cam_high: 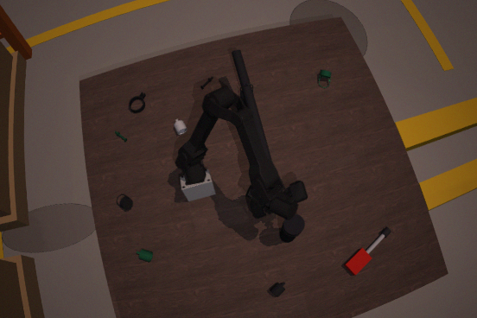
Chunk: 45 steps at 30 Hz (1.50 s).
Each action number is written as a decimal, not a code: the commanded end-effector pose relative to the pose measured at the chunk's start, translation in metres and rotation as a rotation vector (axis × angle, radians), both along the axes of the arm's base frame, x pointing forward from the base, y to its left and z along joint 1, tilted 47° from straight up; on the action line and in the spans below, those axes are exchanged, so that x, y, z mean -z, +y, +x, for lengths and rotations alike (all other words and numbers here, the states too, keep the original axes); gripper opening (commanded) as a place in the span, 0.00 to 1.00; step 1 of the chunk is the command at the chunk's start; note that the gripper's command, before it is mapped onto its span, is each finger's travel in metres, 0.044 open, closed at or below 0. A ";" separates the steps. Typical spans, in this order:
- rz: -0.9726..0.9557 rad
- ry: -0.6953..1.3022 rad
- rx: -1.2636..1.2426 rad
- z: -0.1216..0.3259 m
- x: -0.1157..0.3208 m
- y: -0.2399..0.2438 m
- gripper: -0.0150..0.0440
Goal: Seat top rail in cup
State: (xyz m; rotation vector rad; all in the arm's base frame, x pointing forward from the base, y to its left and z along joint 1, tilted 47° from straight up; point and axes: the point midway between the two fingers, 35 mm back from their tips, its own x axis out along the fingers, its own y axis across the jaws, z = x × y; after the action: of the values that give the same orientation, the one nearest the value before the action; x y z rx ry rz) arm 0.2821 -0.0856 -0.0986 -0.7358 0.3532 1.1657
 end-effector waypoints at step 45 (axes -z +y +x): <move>0.240 0.446 0.389 0.001 -0.113 -0.003 1.00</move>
State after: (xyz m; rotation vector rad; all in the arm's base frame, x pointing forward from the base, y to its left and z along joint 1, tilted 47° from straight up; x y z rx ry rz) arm 0.2831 -0.0876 -0.0227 -0.4918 0.5018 1.0911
